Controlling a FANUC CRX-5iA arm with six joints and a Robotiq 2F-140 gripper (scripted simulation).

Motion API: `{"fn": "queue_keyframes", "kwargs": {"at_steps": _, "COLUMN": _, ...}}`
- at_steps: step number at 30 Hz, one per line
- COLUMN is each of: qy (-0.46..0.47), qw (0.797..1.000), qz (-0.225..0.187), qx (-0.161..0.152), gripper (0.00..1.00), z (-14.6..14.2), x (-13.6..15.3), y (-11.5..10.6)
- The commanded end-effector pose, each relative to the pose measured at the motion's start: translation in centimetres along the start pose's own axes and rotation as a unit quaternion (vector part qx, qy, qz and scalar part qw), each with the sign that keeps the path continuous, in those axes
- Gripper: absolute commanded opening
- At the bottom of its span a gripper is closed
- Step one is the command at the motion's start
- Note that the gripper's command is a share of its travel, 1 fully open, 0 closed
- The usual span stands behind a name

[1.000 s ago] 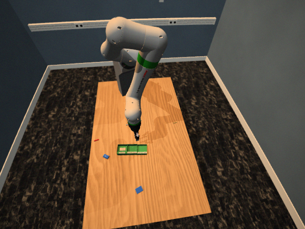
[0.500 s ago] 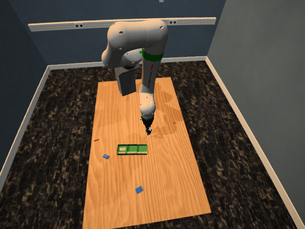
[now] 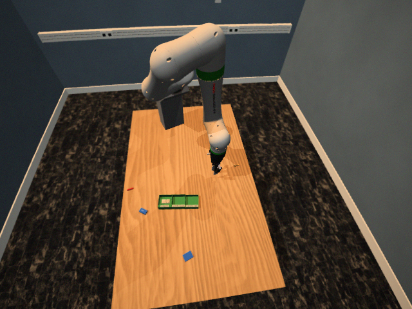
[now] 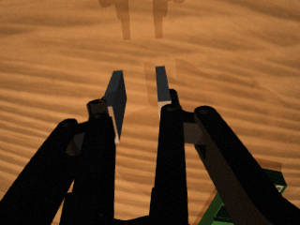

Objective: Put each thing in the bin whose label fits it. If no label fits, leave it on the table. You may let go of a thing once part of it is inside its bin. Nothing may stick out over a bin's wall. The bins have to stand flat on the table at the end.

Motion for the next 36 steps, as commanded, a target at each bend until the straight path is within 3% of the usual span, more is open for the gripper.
{"fn": "queue_keyframes", "kwargs": {"at_steps": 1, "qy": 0.001, "qw": 0.999, "qz": -0.016, "qx": 0.049, "gripper": 0.26, "z": -1.3, "x": -3.7, "y": 0.3}}
{"fn": "queue_keyframes", "kwargs": {"at_steps": 23, "qy": 0.001, "qw": 0.999, "qz": -0.016, "qx": 0.049, "gripper": 0.26, "z": -4.0, "x": -20.0, "y": 0.7}}
{"fn": "queue_keyframes", "kwargs": {"at_steps": 36, "qy": 0.001, "qw": 0.999, "qz": -0.016, "qx": 0.049, "gripper": 0.26, "z": -4.0, "x": -20.1, "y": 0.7}}
Point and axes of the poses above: the point where the finger pads meet when closed, its own y axis out along the fingers, its own z axis across the jaws, x = y × z, the point moved 7 cm from there along -y, back along the fingers, and after that the axes turned 1 degree about -y, right-handed, at the moved point
